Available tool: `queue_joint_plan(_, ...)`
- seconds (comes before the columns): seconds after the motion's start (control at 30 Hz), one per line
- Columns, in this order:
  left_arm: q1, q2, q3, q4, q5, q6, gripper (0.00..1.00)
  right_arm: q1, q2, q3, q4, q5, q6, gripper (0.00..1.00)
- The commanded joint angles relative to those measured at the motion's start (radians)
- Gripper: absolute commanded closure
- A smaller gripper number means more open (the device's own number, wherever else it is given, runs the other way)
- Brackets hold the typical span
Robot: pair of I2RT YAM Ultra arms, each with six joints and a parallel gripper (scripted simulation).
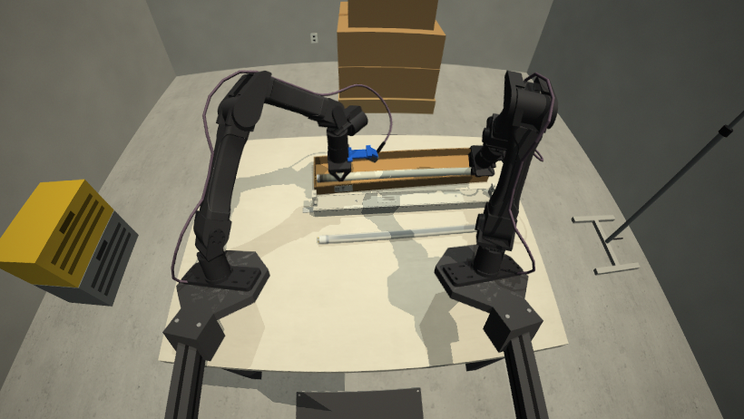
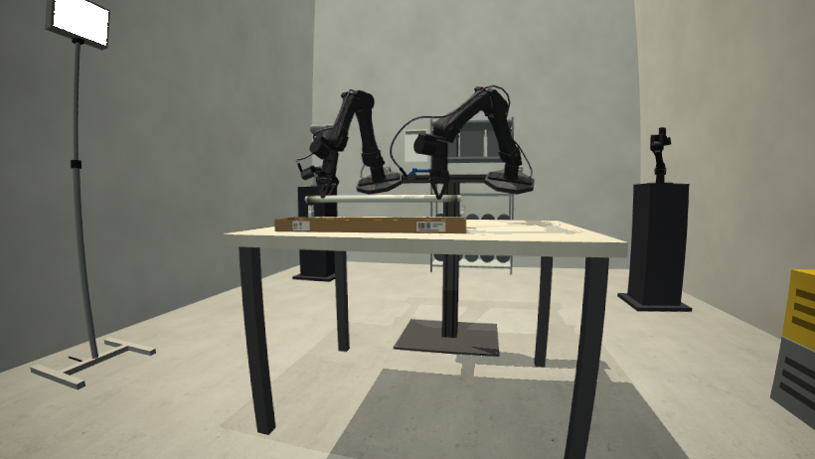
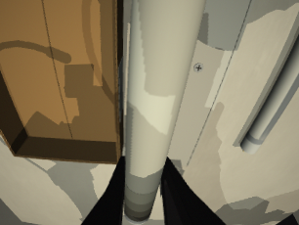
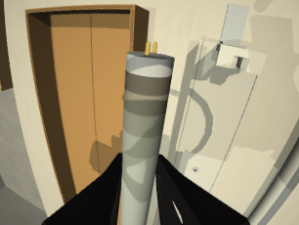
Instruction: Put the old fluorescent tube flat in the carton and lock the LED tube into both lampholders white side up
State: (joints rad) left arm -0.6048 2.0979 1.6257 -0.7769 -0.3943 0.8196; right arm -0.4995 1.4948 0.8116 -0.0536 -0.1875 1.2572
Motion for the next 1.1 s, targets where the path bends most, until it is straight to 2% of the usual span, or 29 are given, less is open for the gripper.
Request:
queue_joint_plan(0.0,0.008,-0.008,0.042,-0.023,0.014,0.014,0.89,0.013,-0.006,0.035,-0.017,0.014,0.005,0.89)
queue_joint_plan(0.17,-0.01,-0.021,0.041,-0.019,0.013,-0.001,0.89,0.002,-0.033,0.04,0.019,0.007,-0.009,0.89)
queue_joint_plan(0.23,0.012,0.008,0.048,-0.019,0.014,0.013,0.89,0.014,0.019,0.04,-0.004,0.01,-0.008,0.89)
queue_joint_plan(0.3,-0.008,-0.005,0.042,-0.02,0.014,0.01,0.89,0.003,-0.017,0.036,-0.011,0.013,-0.006,0.89)
queue_joint_plan(0.47,0.0,0.02,0.063,-0.027,0.016,0.017,0.89,0.008,0.019,0.051,-0.023,0.016,-0.002,0.89)
queue_joint_plan(0.57,-0.012,-0.032,0.059,-0.023,0.016,0.004,0.89,-0.008,0.001,0.053,0.012,0.014,-0.007,0.89)
queue_joint_plan(0.8,0.021,0.025,0.073,-0.03,0.016,0.02,0.89,0.02,0.035,0.067,-0.026,0.018,0.005,0.89)
queue_joint_plan(0.97,-0.008,-0.023,0.077,-0.038,0.017,0.0,0.89,-0.004,-0.015,0.071,-0.009,0.018,-0.006,0.89)
queue_joint_plan(1.07,-0.007,-0.021,0.078,-0.037,0.017,0.019,0.89,0.022,0.018,0.074,-0.021,0.019,-0.003,0.89)
